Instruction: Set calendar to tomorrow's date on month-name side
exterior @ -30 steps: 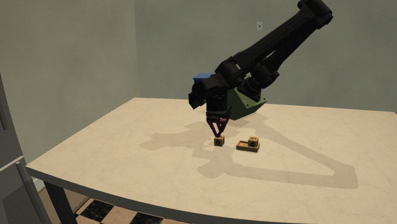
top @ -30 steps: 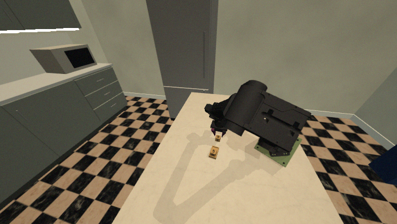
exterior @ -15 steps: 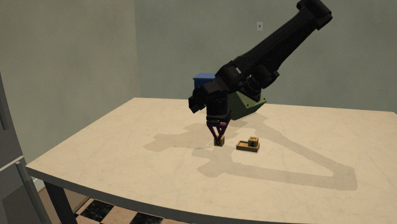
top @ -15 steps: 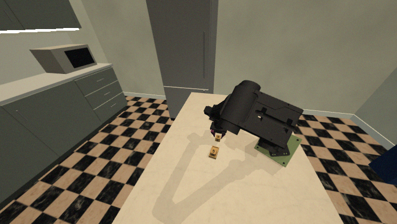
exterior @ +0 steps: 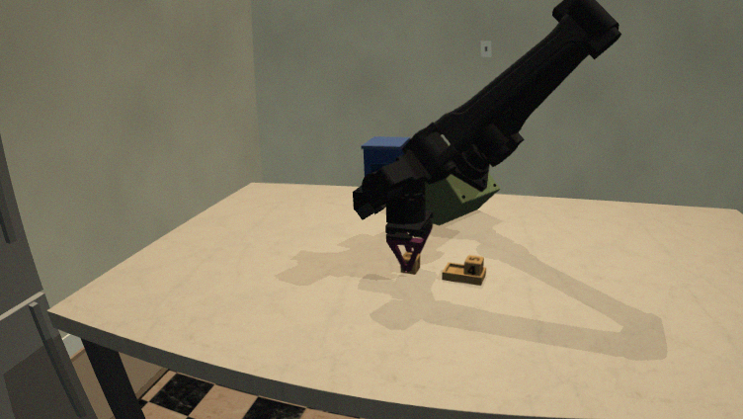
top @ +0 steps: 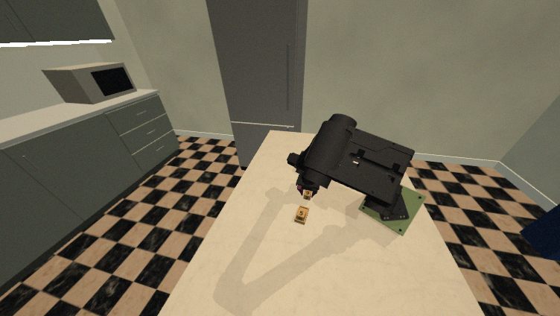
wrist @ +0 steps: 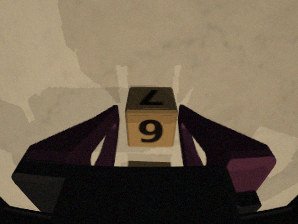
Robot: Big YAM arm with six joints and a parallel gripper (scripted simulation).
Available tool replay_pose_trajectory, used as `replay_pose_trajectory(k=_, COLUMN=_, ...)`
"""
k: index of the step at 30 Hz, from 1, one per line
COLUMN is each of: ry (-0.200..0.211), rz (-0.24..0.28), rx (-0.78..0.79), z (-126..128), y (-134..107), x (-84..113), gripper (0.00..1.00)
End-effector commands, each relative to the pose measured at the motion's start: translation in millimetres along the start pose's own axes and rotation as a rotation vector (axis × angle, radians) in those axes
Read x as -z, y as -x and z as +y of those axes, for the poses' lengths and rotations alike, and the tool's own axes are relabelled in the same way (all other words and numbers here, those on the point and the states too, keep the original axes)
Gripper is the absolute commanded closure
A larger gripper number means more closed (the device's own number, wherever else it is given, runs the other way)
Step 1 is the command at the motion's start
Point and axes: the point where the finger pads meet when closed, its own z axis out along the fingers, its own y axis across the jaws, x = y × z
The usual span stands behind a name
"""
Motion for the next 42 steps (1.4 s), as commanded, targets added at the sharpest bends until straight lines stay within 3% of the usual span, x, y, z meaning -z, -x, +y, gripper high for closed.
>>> replay_pose_trajectory(k=1, ry=0.009, rz=-0.01, rx=-0.017, z=0.2, y=2.8, x=0.5, gripper=0.53)
replay_pose_trajectory(k=35, ry=0.007, rz=-0.01, rx=-0.02, z=-0.4, y=2.9, x=0.7, gripper=0.53)
replay_pose_trajectory(k=36, ry=0.007, rz=-0.01, rx=-0.02, z=-0.4, y=2.9, x=0.7, gripper=0.73)
replay_pose_trajectory(k=42, ry=0.007, rz=-0.009, rx=-0.02, z=-0.4, y=2.8, x=0.7, gripper=0.73)
